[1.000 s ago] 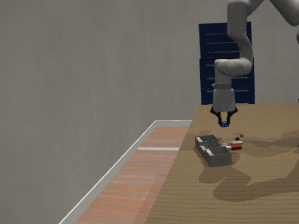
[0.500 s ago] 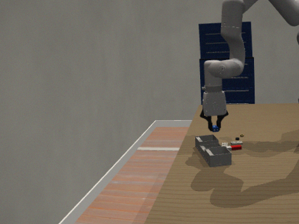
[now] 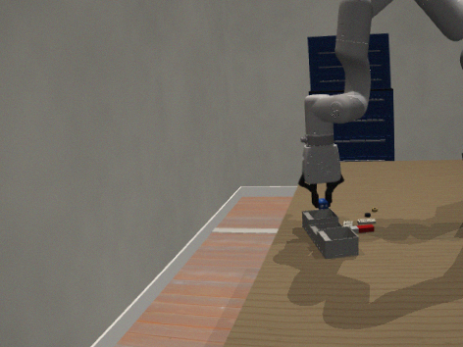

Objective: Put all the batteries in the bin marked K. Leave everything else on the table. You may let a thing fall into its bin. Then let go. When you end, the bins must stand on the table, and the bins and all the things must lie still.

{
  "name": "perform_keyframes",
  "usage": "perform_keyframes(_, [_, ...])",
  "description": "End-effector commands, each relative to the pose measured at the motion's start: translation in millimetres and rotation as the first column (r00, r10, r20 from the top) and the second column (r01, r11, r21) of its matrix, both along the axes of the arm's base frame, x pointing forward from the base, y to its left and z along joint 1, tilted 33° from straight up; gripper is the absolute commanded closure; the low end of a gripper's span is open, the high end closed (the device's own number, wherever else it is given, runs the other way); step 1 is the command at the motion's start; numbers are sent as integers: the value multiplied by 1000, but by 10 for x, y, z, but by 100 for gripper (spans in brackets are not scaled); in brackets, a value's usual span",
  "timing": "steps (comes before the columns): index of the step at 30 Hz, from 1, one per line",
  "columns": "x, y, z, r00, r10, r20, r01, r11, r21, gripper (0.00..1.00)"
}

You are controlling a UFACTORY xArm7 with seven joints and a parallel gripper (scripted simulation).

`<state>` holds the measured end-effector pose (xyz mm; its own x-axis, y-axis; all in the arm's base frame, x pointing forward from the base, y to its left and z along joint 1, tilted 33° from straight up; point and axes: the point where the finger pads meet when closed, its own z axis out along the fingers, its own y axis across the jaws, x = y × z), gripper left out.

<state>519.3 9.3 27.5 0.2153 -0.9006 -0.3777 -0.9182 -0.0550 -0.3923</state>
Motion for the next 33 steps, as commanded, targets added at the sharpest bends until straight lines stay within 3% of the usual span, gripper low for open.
perform_keyframes(1, [10, -13, 8, 1000, -2, 2, 2, 1000, -1, 100])
perform_keyframes(9, [3, -16, 4, 1000, -2, 2, 2, 1000, -2, 100])
perform_keyframes(33, [149, 174, -365, 1000, -2, 3, 2, 1000, -2, 100])
